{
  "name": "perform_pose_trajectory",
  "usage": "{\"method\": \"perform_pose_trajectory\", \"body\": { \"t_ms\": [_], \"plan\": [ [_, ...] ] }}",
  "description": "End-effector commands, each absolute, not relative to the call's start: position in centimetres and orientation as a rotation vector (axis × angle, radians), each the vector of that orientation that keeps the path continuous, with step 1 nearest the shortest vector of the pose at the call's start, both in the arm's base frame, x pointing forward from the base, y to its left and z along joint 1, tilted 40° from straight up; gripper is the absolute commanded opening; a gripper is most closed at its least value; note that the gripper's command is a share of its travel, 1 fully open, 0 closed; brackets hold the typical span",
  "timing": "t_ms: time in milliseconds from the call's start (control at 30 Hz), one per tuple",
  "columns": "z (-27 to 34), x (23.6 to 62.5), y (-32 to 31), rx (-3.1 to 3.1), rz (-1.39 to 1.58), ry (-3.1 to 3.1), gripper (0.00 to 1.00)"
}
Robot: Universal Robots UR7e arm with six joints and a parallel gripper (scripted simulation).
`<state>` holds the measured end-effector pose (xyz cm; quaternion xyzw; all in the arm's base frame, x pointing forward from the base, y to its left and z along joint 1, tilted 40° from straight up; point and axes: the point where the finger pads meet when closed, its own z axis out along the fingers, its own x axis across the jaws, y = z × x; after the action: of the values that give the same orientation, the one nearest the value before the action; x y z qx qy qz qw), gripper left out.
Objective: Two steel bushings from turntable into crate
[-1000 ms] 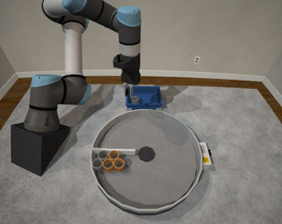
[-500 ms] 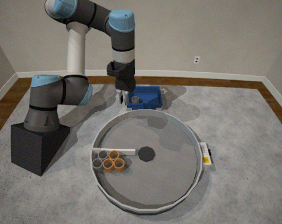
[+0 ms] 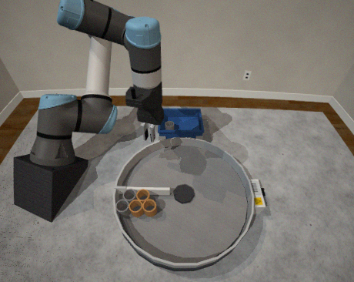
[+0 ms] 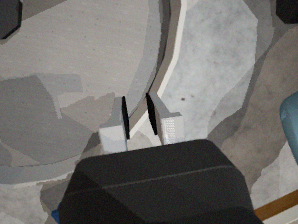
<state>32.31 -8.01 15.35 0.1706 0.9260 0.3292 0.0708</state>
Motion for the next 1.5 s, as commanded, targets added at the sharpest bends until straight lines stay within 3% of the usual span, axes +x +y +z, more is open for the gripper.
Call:
{"method": "perform_pose_trajectory", "body": {
  "t_ms": [0, 1467],
  "plan": [
    [14.4, 31.8, -9.1, 0.482, 0.988, 2.781, 0.45],
    [5.7, 26.8, -17.6, 0.217, 0.946, 2.766, 0.45]
  ]
}}
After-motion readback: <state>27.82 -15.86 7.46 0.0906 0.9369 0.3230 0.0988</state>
